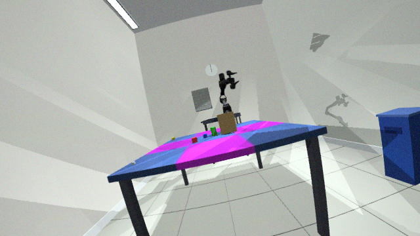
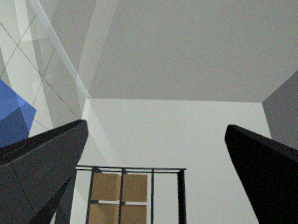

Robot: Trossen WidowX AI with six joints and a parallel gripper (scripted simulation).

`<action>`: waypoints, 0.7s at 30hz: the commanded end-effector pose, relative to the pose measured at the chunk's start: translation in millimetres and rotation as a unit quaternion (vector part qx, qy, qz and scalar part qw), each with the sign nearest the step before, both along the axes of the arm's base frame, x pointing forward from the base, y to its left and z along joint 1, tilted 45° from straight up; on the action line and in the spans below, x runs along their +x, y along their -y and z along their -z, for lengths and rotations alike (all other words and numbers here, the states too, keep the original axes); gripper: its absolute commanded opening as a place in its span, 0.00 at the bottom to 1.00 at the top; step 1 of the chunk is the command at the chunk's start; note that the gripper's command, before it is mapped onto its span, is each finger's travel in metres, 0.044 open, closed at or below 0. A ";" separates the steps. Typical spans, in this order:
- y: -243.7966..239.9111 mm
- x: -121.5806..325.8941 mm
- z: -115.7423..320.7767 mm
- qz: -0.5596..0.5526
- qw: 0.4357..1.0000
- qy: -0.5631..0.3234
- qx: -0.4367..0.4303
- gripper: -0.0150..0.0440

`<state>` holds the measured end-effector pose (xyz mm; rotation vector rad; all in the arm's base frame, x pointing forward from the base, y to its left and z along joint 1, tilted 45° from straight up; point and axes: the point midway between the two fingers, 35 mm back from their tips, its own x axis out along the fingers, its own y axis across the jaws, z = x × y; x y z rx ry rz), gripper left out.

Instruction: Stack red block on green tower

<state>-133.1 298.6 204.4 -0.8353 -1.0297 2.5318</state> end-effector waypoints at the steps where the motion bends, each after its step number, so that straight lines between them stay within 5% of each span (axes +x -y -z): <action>1: -1.4 1.4 0.8 0.004 1.000 0.000 -0.003 0.98; 11: -62.0 95.8 48.6 0.248 0.951 0.013 -0.186 1.00; 21: -79.9 211.5 107.5 0.485 0.804 0.007 -0.345 1.00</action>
